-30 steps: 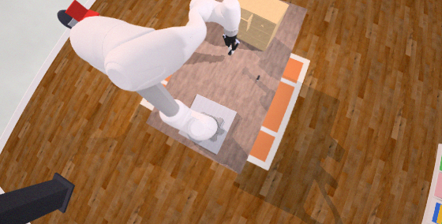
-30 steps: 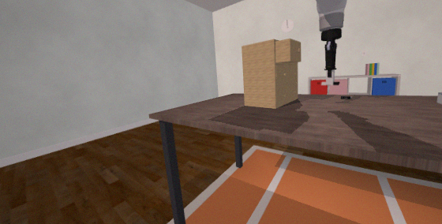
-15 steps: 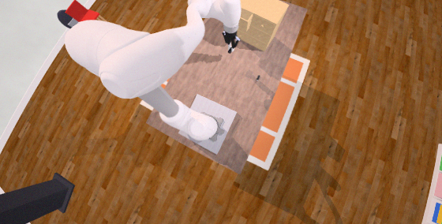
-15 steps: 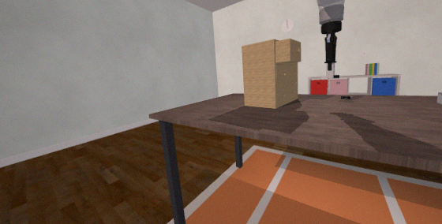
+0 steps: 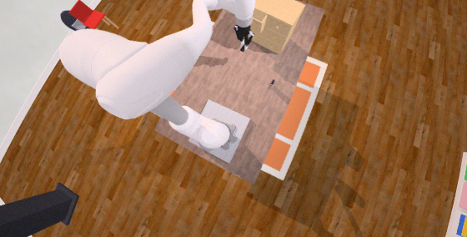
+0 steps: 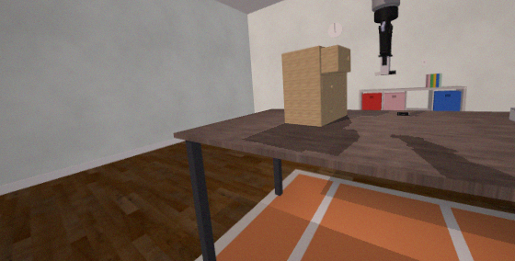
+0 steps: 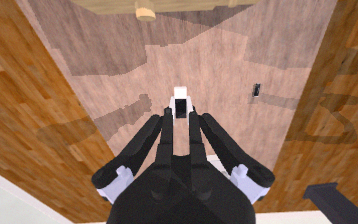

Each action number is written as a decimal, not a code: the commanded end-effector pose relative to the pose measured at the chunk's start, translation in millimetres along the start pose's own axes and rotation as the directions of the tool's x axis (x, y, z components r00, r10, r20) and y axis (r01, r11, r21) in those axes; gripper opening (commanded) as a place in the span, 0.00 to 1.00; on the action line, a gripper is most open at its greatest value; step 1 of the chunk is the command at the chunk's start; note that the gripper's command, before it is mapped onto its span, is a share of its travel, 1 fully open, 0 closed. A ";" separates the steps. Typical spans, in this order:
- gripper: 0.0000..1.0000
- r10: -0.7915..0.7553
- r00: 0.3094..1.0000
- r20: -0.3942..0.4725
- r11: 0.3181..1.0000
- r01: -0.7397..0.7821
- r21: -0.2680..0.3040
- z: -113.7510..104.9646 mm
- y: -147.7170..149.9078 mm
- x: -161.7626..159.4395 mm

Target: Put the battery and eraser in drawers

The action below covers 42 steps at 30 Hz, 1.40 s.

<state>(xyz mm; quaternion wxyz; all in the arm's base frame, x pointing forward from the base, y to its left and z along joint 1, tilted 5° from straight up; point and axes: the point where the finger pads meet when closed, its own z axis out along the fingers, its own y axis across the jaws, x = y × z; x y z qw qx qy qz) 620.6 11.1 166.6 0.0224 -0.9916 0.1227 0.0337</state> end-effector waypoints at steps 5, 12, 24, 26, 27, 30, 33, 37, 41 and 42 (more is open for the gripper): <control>0.11 0.000 1.000 0.000 1.000 0.000 0.000 -26.8 0.0 0.0; 0.11 0.000 1.000 0.000 1.000 0.000 0.000 -63.1 -0.1 0.1; 0.11 0.000 1.000 0.000 1.000 0.000 0.000 -109.9 -0.3 0.1; 0.11 0.000 1.000 0.000 1.000 0.000 0.000 -117.9 -0.3 0.1; 0.11 0.000 1.000 0.000 1.000 0.000 0.000 -121.6 -0.3 0.1; 0.11 0.000 1.000 0.000 1.000 0.000 0.000 -131.9 -0.4 0.1; 0.11 0.000 1.000 0.000 1.000 0.000 0.000 -137.8 -0.4 0.1; 0.11 0.000 1.000 0.000 1.000 0.000 0.000 -145.4 -0.4 0.2; 0.11 0.000 1.000 0.000 1.000 0.000 0.000 -153.1 -0.4 0.2; 0.11 0.000 1.000 0.000 1.000 0.000 0.000 -154.6 -0.5 0.2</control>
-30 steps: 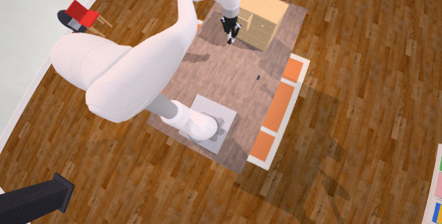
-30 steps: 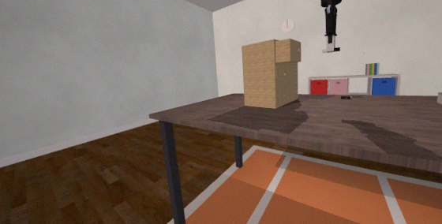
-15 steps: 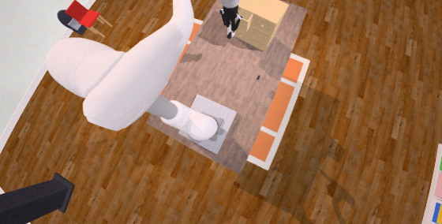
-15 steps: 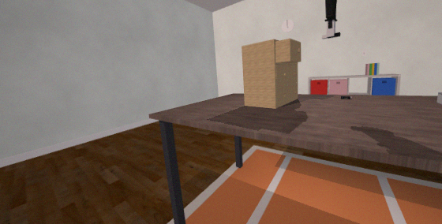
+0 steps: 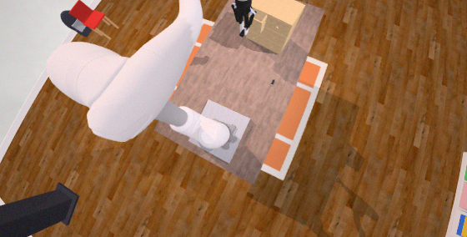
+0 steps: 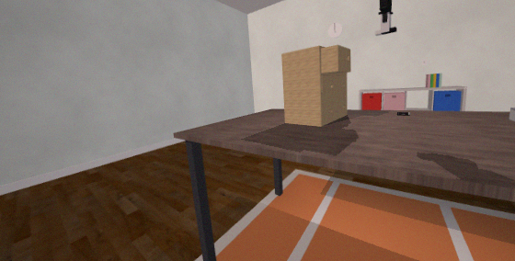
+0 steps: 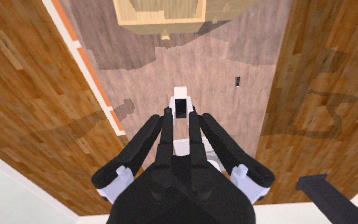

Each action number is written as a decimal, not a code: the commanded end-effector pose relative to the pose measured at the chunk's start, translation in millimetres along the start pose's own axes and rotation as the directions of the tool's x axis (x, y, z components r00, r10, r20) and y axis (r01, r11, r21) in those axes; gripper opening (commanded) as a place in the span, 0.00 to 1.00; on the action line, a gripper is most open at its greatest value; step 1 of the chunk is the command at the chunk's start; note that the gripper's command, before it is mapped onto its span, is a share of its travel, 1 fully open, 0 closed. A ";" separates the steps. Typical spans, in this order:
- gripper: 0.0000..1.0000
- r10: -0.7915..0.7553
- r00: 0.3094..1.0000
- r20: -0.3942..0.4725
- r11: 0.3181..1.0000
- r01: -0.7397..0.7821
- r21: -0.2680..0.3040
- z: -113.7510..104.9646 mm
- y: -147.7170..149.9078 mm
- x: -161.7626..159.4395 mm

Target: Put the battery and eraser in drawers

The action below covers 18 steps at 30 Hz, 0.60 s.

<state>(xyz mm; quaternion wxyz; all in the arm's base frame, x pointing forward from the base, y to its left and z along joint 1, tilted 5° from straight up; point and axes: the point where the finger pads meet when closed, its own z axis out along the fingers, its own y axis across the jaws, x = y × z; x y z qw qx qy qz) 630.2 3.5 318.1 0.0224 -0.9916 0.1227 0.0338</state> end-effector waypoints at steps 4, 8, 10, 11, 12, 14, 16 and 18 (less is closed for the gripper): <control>0.11 0.000 1.000 0.000 1.000 0.000 0.000 -7.1 0.0 0.0; 0.11 0.000 1.000 0.000 1.000 0.000 0.000 -9.0 0.0 0.0; 0.11 0.000 1.000 0.000 1.000 0.000 0.000 -9.5 0.0 0.0; 0.11 0.000 1.000 0.000 1.000 0.000 0.000 -9.8 0.0 0.0; 0.11 0.000 1.000 0.000 1.000 0.000 0.000 -10.0 0.0 0.0; 0.11 0.000 1.000 0.000 1.000 0.000 0.000 -10.3 0.0 0.0; 0.11 0.000 1.000 0.000 1.000 0.000 0.000 -10.4 0.0 0.0; 0.11 0.000 1.000 0.000 1.000 0.000 0.000 -10.4 0.0 0.0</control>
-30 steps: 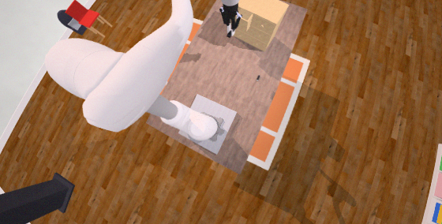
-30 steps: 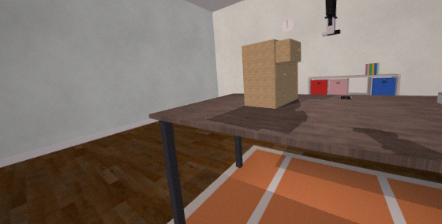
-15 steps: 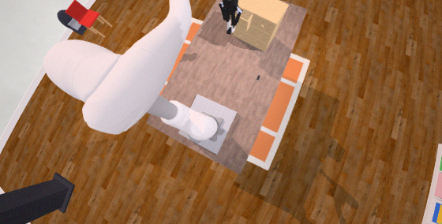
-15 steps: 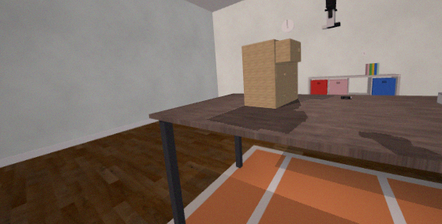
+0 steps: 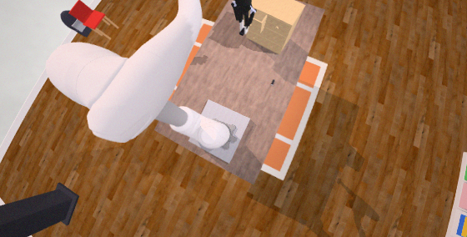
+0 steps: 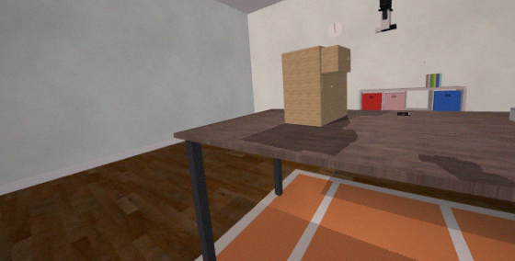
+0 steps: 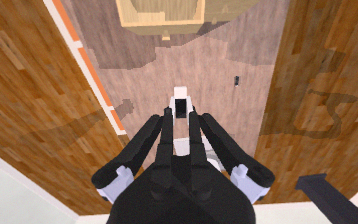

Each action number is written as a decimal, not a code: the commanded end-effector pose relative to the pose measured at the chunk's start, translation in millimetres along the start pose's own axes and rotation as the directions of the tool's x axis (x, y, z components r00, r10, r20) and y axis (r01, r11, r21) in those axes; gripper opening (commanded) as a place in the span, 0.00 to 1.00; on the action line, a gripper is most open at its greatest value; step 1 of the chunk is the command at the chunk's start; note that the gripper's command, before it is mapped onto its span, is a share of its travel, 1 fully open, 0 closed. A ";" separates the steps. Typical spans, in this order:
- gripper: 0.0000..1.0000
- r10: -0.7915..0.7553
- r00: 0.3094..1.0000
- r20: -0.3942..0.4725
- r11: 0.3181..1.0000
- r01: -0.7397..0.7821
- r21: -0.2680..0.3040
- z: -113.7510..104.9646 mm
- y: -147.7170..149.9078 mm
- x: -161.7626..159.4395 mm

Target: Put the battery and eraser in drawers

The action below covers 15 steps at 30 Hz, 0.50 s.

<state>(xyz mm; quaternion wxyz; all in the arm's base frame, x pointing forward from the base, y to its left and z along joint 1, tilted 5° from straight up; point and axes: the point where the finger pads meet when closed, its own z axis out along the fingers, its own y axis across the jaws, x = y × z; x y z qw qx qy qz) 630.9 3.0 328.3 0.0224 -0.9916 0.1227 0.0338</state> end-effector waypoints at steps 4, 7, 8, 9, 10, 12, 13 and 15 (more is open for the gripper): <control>0.11 0.000 1.000 -0.004 1.000 0.000 0.000 0.0 0.0 -0.1; 0.11 0.000 1.000 -0.009 1.000 0.000 0.000 0.1 0.0 -0.2; 0.11 0.000 1.000 -0.009 1.000 0.000 0.000 0.1 0.0 -0.2; 0.11 0.000 1.000 -0.014 1.000 0.000 0.000 0.1 0.0 -0.3; 0.11 0.000 1.000 -0.019 1.000 0.000 0.000 0.2 0.0 -0.4; 0.11 0.000 0.999 -0.034 1.000 0.000 0.000 0.4 0.0 -0.8; 0.11 0.000 0.999 -0.043 1.000 0.000 0.000 0.6 0.0 -1.0; 0.11 0.000 0.998 -0.066 1.000 0.000 0.000 0.9 0.0 -1.4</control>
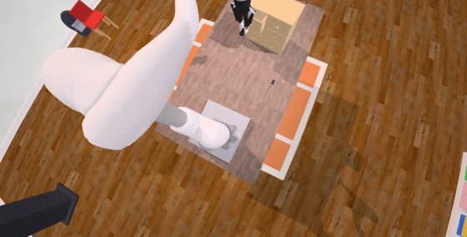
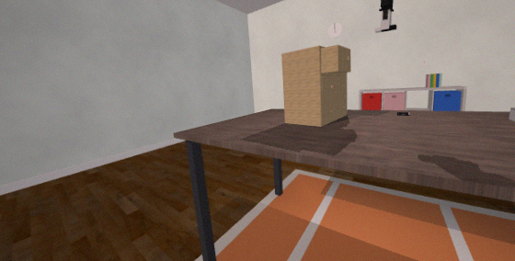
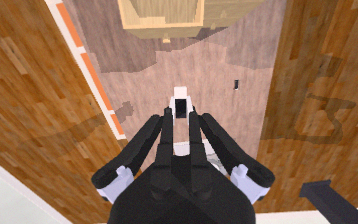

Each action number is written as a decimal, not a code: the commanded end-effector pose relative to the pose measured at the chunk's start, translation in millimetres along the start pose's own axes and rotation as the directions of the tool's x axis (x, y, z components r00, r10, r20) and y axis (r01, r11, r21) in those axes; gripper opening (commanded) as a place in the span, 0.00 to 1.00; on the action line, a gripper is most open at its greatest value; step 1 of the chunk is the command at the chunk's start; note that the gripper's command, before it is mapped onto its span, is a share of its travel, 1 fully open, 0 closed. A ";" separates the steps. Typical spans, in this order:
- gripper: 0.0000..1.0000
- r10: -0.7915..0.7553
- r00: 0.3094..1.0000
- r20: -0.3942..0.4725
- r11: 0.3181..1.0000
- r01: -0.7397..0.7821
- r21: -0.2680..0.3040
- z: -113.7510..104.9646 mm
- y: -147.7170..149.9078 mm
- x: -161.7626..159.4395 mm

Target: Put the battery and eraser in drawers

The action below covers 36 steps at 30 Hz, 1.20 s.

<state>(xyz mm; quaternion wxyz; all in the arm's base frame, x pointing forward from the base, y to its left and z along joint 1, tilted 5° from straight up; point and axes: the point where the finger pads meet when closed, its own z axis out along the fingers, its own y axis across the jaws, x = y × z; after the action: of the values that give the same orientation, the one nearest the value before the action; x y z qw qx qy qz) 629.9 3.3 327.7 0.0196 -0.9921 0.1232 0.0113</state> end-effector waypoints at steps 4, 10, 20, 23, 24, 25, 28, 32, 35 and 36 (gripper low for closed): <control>0.11 0.000 0.996 -0.084 1.000 0.000 0.000 1.1 0.0 -1.8; 0.11 0.000 0.985 -0.171 1.000 0.000 0.000 2.4 0.1 -3.7; 0.11 0.000 0.885 -0.465 1.000 0.000 0.000 6.6 0.1 -10.4; 0.11 0.000 0.827 -0.562 1.000 0.000 0.000 8.1 0.1 -12.8; 0.11 0.000 0.804 -0.595 1.000 0.000 0.000 8.7 0.1 -13.7; 0.11 0.000 0.779 -0.627 1.000 0.000 0.000 9.2 0.2 -14.5; 0.11 0.000 0.754 -0.657 1.000 -0.001 0.000 9.8 0.3 -15.3; 0.11 0.000 0.672 -0.740 1.000 0.000 0.000 11.4 0.0 -18.0; 0.11 0.000 0.629 -0.777 1.000 -0.001 0.000 12.1 0.4 -19.1; 0.11 0.000 0.617 -0.787 1.000 -0.002 -0.001 12.3 0.7 -19.3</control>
<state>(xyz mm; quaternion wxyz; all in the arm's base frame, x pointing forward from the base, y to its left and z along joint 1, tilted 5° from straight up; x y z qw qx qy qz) 611.1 11.0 317.0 -0.0169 -0.9122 0.1104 -0.3943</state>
